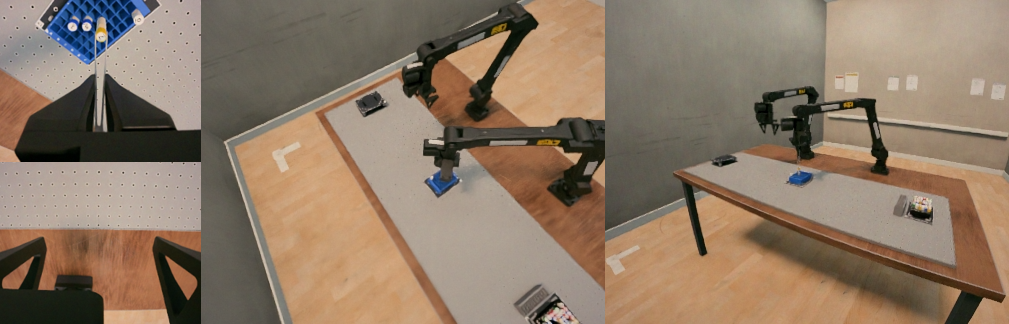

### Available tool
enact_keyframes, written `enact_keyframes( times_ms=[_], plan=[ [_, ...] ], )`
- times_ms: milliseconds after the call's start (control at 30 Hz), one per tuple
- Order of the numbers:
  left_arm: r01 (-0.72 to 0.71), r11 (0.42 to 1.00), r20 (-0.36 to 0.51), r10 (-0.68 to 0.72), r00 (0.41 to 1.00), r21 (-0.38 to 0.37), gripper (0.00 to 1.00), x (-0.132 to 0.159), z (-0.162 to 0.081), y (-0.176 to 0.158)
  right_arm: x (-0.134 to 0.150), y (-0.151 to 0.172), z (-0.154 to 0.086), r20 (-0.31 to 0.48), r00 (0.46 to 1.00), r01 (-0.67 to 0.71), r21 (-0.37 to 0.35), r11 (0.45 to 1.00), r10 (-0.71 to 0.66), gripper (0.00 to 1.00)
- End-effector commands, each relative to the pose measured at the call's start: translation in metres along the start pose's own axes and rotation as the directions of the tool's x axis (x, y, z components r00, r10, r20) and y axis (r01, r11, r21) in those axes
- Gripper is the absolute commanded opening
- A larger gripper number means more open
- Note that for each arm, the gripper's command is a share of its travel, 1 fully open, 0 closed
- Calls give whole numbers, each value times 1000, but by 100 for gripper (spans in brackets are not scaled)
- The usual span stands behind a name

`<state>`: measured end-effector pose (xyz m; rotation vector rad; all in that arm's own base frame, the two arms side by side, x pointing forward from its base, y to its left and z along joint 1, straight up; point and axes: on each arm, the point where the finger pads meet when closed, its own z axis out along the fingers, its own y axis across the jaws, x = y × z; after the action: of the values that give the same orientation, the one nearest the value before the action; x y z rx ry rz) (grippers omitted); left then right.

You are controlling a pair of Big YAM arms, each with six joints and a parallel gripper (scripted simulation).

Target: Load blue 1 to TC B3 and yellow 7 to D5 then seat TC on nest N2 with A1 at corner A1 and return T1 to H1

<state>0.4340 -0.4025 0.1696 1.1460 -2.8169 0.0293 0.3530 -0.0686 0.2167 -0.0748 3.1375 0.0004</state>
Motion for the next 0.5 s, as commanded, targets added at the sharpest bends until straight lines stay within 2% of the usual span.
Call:
enact_keyframes(
  times_ms=[0, 467],
  plan=[
    [4, 1000, -3, -4, 1000, -2, 9, 2, 9, -2, -8, -1, -12, 32, 999, -13, 8, 1000, 13, 100],
    [4, 1000, -3, -4, 1000, -3, 9, 2, 13, -1, -8, -1, -12, 32, 999, -13, 8, 1000, 13, 100]
  ],
)
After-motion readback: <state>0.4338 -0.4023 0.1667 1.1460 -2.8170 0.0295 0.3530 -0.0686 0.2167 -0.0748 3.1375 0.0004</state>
